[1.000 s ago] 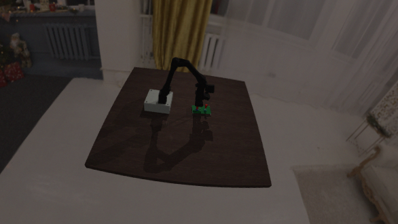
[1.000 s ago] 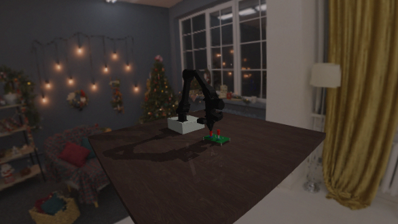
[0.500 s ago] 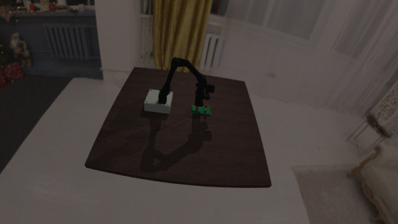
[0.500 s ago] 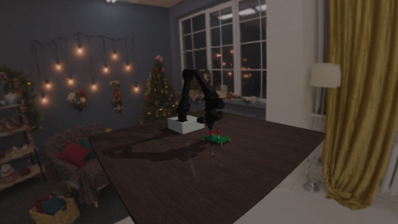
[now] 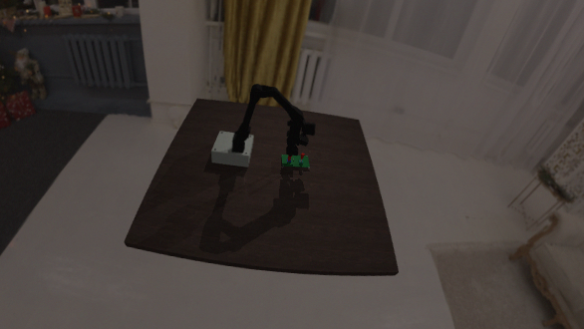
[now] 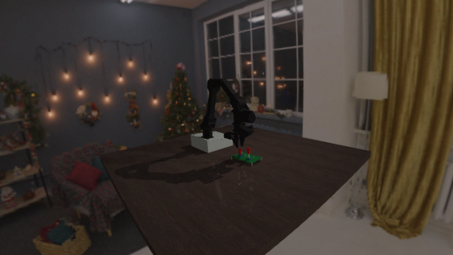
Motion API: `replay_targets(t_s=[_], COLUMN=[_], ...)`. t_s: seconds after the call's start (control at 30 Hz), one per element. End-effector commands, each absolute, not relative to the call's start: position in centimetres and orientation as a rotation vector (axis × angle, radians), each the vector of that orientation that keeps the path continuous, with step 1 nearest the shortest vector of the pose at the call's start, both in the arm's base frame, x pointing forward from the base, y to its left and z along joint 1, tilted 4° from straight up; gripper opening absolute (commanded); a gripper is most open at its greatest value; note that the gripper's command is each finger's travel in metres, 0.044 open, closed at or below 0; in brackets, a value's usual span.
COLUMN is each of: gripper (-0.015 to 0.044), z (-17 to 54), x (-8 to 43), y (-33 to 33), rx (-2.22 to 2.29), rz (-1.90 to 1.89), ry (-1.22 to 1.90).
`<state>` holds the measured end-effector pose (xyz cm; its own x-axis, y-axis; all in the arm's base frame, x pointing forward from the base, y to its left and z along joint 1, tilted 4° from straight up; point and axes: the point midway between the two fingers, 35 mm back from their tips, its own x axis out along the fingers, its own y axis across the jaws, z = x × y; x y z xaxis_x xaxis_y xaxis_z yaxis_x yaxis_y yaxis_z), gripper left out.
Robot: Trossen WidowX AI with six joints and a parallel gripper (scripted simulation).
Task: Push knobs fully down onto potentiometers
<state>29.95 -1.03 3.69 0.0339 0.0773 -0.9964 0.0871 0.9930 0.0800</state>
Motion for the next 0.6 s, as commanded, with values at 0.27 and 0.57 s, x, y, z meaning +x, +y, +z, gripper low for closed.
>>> replay_targets(t_s=[0.27,0.57], gripper=[0.0,0.0], z=[9.4,7.8], x=[36.5,37.0], y=[-2.0,-2.0], rx=[0.127,0.127], rz=[-0.009,-0.009], ry=[1.523,1.523])
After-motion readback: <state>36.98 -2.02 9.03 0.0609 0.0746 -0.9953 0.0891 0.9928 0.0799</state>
